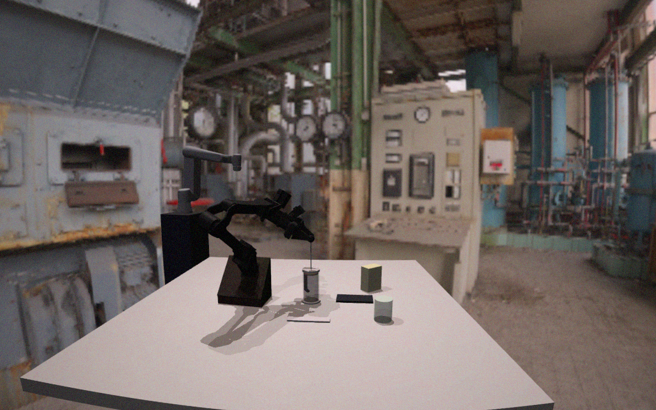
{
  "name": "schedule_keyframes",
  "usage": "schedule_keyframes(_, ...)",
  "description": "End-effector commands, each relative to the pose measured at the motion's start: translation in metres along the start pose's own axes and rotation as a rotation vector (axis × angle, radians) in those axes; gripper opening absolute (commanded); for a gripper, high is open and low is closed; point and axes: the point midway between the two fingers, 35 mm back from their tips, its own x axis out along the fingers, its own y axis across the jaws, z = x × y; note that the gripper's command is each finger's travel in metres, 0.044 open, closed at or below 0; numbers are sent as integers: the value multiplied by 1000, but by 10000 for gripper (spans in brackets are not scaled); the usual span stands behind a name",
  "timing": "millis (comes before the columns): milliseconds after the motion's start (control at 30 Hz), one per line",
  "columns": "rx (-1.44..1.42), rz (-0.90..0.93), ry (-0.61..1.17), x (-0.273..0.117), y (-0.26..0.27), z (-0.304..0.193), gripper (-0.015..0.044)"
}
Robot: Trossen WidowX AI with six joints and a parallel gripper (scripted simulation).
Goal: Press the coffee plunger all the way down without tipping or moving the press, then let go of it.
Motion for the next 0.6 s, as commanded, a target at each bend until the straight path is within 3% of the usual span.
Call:
schedule_keyframes(0, -6, 1, 2, 2, 0, -1, 309)
schedule_keyframes(233, -6, 1, 2, 2, 0, -1, 125)
schedule_keyframes(567, -6, 1, 2, 2, 0, -1, 115)
